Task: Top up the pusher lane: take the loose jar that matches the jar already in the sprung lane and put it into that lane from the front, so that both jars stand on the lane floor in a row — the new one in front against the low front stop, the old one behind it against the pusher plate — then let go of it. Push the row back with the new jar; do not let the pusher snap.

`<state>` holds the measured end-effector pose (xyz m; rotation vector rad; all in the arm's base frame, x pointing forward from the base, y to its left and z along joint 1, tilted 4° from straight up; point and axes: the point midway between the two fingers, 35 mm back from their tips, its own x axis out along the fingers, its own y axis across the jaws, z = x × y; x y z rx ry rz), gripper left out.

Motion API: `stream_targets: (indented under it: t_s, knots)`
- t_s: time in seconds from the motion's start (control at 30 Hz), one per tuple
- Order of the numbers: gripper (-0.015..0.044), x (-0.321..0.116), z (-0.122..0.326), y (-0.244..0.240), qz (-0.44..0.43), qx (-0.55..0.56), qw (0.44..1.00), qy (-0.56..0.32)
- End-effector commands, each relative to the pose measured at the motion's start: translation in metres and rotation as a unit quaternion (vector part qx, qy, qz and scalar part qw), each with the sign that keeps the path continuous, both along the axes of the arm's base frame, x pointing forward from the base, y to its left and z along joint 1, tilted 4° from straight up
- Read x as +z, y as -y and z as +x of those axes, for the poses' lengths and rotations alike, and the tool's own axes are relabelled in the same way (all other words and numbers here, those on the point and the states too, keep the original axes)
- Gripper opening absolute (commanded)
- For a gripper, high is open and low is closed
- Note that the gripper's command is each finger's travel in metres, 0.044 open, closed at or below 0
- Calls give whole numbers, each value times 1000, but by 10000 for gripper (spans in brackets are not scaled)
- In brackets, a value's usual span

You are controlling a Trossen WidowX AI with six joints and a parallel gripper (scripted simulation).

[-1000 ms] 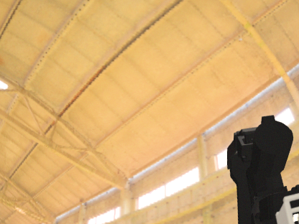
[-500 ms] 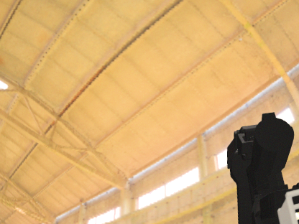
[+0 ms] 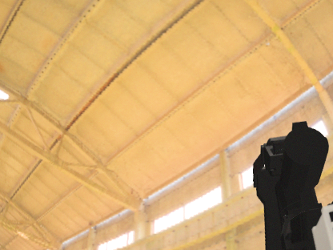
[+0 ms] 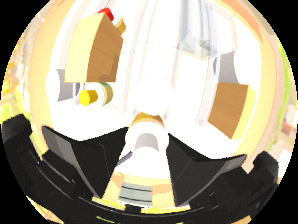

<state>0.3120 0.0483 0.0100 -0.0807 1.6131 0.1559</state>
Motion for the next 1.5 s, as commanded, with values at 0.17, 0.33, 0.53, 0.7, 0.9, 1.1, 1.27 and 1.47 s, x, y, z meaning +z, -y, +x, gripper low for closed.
stream_targets:
  t_s: [0.17, 0.33, 0.53, 0.7, 0.9, 1.1, 1.27, 1.47]
  knots:
    - [0, 4, 14, -2, 1, 1, 1000, 17]
    - [0, 4, 16, -2, 1, 1, 1000, 17]
    - [0, 4, 18, -2, 1, 1, 1000, 17]
    - [0, 5, 20, -3, 1, 1, 1000, 17]
    - [0, 5, 23, -3, 1, 1, 1000, 17]
    - [0, 6, 26, -3, 1, 1, 1000, 17]
    - [0, 6, 28, -4, 1, 1, 1000, 17]
    - [0, 7, 30, -4, 1, 1, 1000, 18]
